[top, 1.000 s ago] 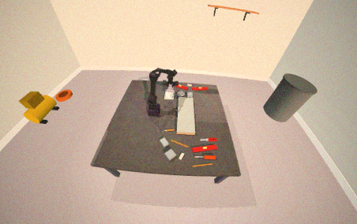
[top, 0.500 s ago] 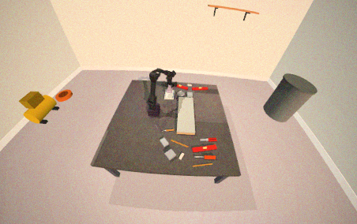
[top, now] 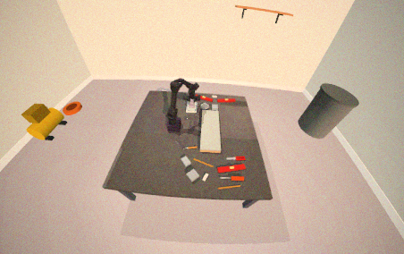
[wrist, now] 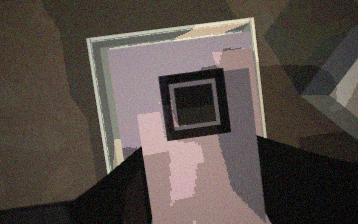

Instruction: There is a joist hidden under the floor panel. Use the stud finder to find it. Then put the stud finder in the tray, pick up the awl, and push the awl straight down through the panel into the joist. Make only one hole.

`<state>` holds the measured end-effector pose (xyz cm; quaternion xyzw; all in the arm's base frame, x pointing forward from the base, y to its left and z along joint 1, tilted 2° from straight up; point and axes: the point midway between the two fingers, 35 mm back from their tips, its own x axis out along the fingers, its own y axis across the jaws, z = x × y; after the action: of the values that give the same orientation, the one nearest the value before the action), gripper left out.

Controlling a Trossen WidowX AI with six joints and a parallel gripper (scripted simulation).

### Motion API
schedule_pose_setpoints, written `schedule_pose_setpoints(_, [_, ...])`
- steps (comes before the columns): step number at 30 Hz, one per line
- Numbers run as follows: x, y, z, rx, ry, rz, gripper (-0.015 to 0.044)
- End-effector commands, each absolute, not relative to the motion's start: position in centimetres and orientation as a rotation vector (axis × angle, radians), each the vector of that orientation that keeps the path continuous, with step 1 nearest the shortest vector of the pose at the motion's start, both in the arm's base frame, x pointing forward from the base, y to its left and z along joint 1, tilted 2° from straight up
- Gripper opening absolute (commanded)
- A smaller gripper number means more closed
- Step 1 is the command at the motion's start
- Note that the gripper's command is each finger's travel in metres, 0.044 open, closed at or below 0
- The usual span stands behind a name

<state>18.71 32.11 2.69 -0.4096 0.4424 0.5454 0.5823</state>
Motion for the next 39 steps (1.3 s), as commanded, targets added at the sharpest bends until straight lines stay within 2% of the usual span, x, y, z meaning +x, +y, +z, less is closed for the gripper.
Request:
schedule_pose_setpoints(1, [18.7,32.1,1.8,-0.951,1.03,1.273,0.0])
schedule_pose_setpoints(27, [18.5,31.9,-2.1,-0.951,1.031,1.273,0.0])
schedule_pose_setpoints(39, [18.5,31.8,-1.9,-0.957,1.035,1.274,0.0315])
